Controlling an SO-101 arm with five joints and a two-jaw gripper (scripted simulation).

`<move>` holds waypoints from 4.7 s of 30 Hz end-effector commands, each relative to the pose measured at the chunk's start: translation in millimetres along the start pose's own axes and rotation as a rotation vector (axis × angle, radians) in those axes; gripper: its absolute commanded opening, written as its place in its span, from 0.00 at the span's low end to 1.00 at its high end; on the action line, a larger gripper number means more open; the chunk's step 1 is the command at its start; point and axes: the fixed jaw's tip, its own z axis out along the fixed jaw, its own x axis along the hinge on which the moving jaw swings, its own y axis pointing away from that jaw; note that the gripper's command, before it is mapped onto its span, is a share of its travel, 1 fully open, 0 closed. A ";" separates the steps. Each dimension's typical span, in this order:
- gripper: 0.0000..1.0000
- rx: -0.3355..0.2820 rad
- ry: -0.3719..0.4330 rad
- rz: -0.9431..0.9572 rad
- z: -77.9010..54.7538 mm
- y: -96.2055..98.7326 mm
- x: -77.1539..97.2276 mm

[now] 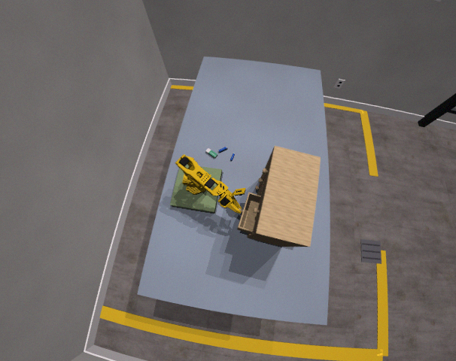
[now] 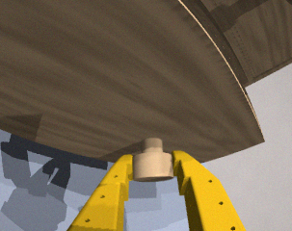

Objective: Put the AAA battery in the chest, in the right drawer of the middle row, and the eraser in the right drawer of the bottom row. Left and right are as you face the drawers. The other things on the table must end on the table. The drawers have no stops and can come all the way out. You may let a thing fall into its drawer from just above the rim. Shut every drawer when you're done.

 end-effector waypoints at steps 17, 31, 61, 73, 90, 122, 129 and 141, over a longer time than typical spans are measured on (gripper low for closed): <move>0.00 0.019 0.025 0.005 -9.3 -1.7 8.8; 0.00 0.021 0.027 0.006 -10.3 -1.8 9.3; 0.00 0.027 0.033 0.009 -14.6 -1.9 11.9; 0.09 0.027 0.033 0.009 -14.6 -1.9 11.9; 0.19 0.027 0.033 0.009 -14.6 -1.9 11.9; 0.21 0.036 0.175 0.044 -56.3 -5.2 35.9; 0.21 0.036 0.175 0.044 -56.3 -5.2 35.9; 0.21 -0.073 0.322 0.329 -62.2 5.0 42.6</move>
